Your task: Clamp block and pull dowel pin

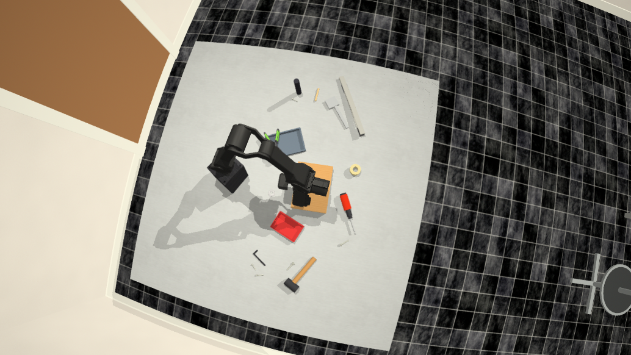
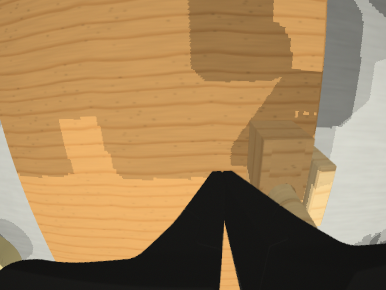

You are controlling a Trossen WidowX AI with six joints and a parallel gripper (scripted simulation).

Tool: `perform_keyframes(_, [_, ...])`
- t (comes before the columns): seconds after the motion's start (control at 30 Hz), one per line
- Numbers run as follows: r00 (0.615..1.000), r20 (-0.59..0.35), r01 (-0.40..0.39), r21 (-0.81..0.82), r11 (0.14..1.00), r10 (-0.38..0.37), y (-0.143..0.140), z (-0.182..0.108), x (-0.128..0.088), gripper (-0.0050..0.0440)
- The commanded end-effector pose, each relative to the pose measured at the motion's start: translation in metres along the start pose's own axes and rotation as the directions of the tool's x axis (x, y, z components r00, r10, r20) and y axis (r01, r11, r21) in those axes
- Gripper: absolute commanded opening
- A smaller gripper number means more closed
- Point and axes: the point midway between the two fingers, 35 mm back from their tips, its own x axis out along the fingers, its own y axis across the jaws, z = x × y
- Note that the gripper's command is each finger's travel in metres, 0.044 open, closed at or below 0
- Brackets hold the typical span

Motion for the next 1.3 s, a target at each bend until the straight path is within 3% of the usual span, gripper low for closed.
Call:
perform_keyframes(0.0, [1.0, 0.002, -0.005, 0.0, 1.0, 0.005, -0.009, 0.0, -0.002, 0.0])
perform_keyframes(0.23, [1.0, 0.002, -0.005, 0.0, 1.0, 0.005, -0.019, 0.0, -0.002, 0.0])
perform_keyframes(0.43, [1.0, 0.002, -0.005, 0.0, 1.0, 0.005, 0.004, 0.0, -0.002, 0.0])
perform_keyframes(0.9, [1.0, 0.002, -0.021, -0.003, 1.0, 0.021, 0.003, 0.0, -0.006, 0.0])
perform_keyframes(1.27, [1.0, 0.002, -0.012, -0.002, 1.0, 0.012, 0.004, -0.001, -0.038, 0.0])
